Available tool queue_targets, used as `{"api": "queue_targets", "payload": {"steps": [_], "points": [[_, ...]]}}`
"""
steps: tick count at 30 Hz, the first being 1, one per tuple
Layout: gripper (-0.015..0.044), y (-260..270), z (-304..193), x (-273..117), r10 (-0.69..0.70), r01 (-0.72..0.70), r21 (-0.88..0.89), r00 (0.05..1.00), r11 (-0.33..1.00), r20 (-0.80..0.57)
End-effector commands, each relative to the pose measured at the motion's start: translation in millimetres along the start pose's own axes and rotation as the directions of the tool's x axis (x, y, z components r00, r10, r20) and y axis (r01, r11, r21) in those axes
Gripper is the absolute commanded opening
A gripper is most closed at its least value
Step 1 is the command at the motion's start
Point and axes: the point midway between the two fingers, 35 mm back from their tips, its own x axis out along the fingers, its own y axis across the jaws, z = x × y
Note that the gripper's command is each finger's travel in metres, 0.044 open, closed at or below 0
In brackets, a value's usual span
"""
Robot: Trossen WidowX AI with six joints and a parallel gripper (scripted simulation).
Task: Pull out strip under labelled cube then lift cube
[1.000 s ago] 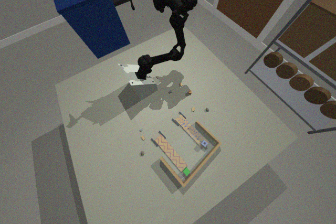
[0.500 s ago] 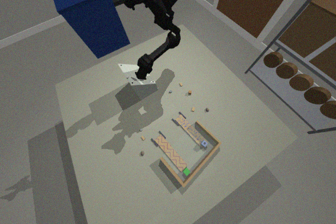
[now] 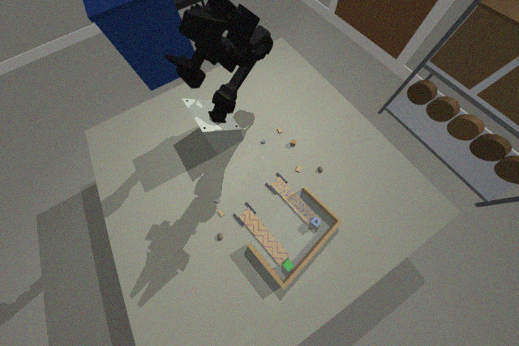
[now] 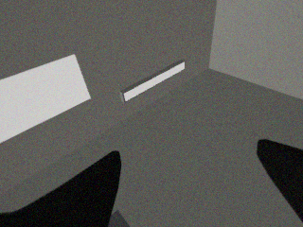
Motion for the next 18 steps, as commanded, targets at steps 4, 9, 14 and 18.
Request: {"api": "queue_targets", "payload": {"steps": [4,9,14,18], "points": [[0.04,-77.2,-99.3,-3.2,-0.163,0.033,-0.309,0.901,0.951,-0.403],[0.04,-123.7,-157.8,-30.1,-0.251,-0.076,-0.446,0.737,0.892,-0.628],[0.04,-167.3,-207.1,-74.9,-0.319,-0.248,-0.489,0.505,0.836,-0.802],[0.04,-198.6,-237.1,-121.9,-0.35,-0.4,-0.44,0.28,0.804,-0.894]]}}
